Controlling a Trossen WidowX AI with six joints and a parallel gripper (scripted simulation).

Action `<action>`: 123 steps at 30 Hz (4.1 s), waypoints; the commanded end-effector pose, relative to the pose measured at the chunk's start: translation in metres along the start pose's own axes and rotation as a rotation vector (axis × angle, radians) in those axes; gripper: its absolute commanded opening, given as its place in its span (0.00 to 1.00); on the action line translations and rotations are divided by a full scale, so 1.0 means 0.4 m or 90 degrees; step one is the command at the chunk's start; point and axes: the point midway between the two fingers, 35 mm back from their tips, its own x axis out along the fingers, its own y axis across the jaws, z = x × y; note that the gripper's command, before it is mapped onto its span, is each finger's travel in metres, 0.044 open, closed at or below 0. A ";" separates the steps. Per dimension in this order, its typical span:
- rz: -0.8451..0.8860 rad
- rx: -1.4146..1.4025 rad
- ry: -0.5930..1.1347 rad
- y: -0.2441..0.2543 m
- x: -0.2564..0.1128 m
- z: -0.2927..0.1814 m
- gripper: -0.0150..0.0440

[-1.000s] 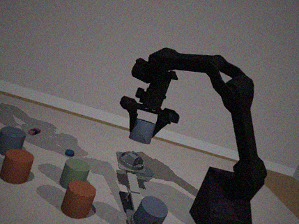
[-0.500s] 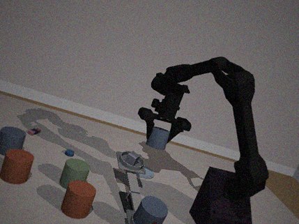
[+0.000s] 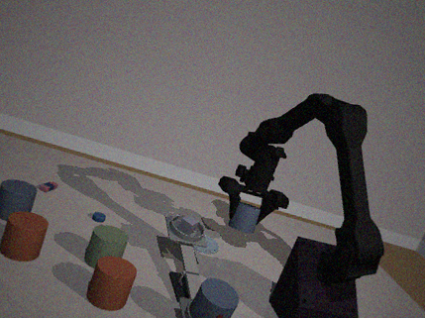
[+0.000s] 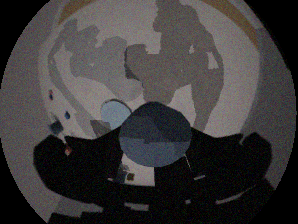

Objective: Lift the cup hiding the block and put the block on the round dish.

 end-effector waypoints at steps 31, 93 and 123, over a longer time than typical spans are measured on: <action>-0.005 -0.009 -0.008 -0.005 0.129 0.008 0.57; -0.035 -0.865 -0.028 0.293 -0.114 -0.149 0.69; -0.002 -1.524 -0.005 0.471 -0.132 -0.344 0.69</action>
